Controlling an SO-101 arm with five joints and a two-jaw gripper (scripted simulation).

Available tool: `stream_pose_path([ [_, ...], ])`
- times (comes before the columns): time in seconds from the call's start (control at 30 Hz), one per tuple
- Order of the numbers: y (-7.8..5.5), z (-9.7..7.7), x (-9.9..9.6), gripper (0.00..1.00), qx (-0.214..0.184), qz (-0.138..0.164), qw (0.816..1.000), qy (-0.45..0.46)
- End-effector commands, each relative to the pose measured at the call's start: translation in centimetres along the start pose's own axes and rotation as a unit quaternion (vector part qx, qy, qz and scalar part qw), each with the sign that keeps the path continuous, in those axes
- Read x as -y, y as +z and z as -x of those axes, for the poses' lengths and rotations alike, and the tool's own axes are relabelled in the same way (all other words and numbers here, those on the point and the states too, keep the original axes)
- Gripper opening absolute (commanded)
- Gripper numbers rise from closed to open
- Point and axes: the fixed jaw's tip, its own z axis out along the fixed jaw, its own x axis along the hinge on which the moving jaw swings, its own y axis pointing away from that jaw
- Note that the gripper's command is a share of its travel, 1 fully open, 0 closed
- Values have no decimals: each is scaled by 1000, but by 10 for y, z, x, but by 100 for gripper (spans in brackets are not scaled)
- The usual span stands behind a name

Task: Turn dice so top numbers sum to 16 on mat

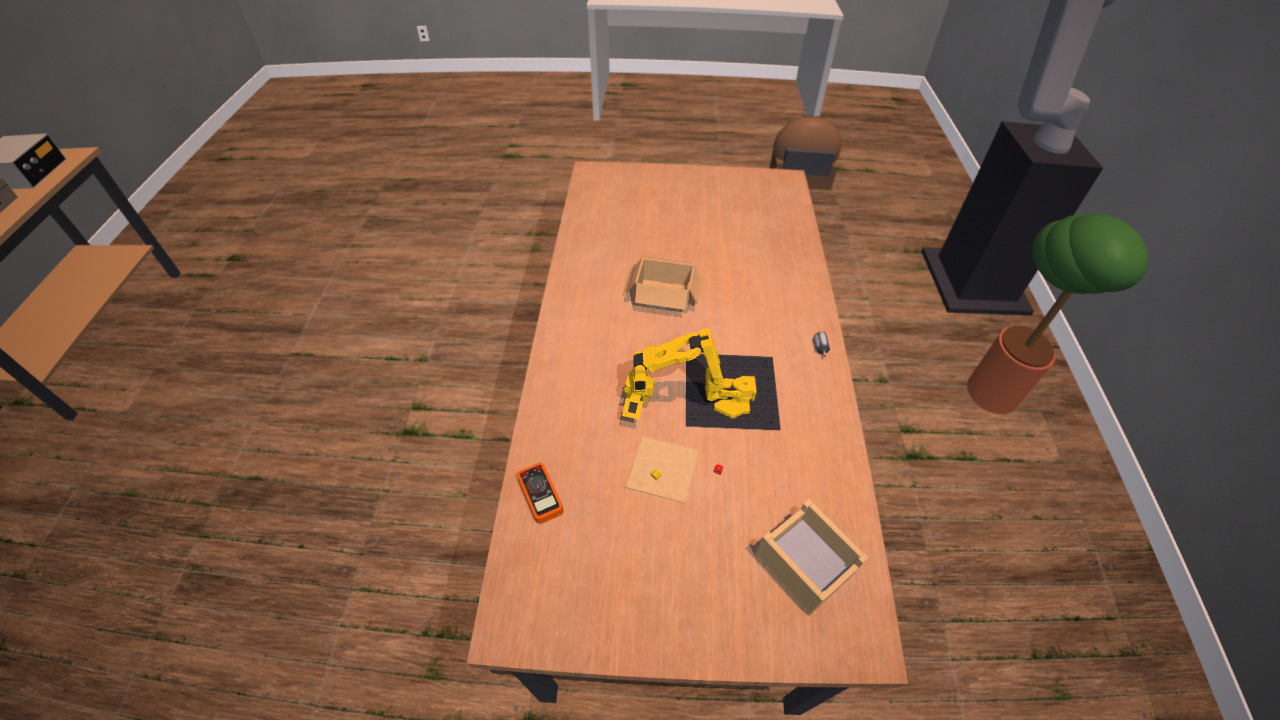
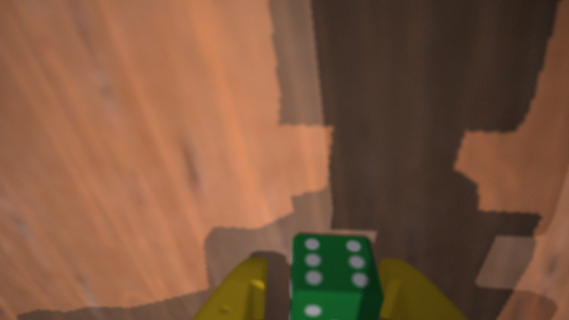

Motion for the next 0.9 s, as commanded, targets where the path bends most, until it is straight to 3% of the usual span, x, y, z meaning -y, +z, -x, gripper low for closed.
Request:
stream_pose_path([
  [0.0, 3, -2, -1, 12, -4, 14, 1000, 0],
  [0.87, 3, -2, 2, 5, -4, 14, 1000, 0],
])
